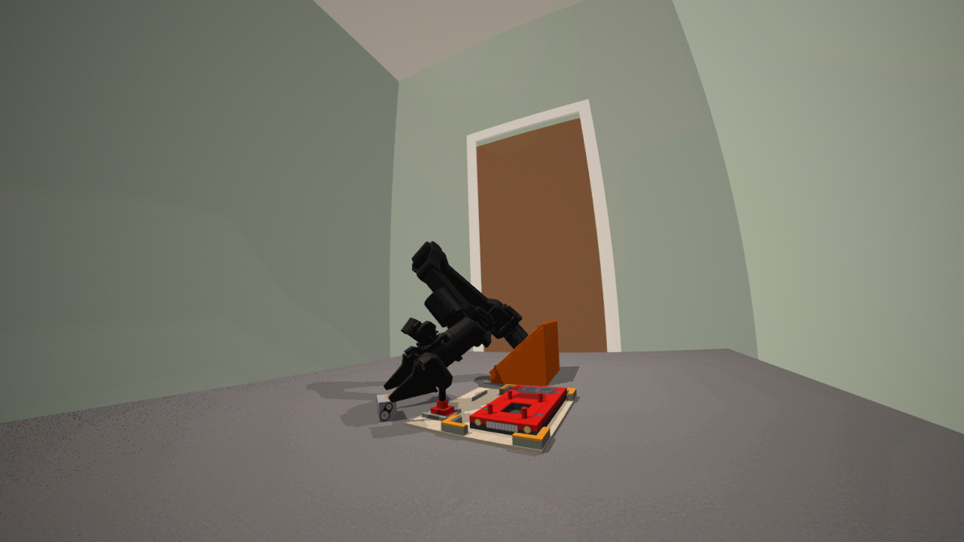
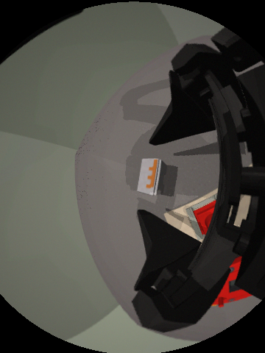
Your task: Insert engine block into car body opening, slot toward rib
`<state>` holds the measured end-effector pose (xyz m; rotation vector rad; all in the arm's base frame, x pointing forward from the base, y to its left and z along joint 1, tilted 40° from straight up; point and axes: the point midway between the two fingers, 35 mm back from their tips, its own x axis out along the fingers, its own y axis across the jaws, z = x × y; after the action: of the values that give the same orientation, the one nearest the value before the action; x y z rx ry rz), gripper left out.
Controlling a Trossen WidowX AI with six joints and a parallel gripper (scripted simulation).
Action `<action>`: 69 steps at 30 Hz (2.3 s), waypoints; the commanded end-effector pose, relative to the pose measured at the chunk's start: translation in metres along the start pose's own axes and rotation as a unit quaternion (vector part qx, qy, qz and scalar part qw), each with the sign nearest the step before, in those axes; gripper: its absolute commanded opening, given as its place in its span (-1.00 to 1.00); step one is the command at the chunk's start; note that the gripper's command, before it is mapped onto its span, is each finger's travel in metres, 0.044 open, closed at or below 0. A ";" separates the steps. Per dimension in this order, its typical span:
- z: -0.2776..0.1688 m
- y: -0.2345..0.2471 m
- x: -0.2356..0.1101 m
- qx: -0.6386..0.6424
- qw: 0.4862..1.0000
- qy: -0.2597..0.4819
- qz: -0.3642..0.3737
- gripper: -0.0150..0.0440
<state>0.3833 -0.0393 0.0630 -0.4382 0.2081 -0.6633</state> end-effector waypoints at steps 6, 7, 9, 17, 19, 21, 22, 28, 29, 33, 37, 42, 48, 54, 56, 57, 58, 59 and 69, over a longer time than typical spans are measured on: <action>0.000 0.000 0.000 0.000 1.000 0.000 0.000 1.00; 0.000 0.000 0.000 0.000 1.000 0.000 0.000 1.00; 0.000 0.000 0.000 0.000 1.000 0.000 0.000 1.00; 0.023 0.017 0.006 0.058 0.998 -0.010 0.013 1.00; 0.023 0.022 0.008 0.059 0.998 -0.004 0.018 1.00; 0.024 0.032 0.014 0.060 0.998 0.010 0.028 1.00; 0.025 0.039 0.017 0.061 0.997 0.021 0.036 1.00; 0.031 0.072 0.034 0.067 0.991 0.094 0.072 1.00; 0.031 0.076 0.036 0.065 0.989 0.108 0.076 1.00; 0.036 0.075 0.031 0.023 0.991 0.107 0.080 1.00; 0.037 0.079 0.032 0.016 0.988 0.127 0.085 1.00; 0.038 0.084 0.036 0.016 0.980 0.174 0.090 1.00; 0.042 0.082 0.034 0.016 0.961 0.263 0.087 1.00; 0.051 0.062 0.023 0.014 0.934 0.351 0.064 1.00; 0.055 0.052 0.017 0.012 0.924 0.380 0.053 1.00; 0.058 0.047 0.014 0.011 0.918 0.394 0.046 1.00; 0.061 0.041 0.010 0.010 0.912 0.407 0.039 1.00; 0.063 0.034 0.006 0.009 0.907 0.421 0.031 1.00; 0.079 0.001 -0.014 0.002 0.879 0.477 -0.009 1.00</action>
<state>0.4263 -0.0005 0.0957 -0.1267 1.0341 -0.7558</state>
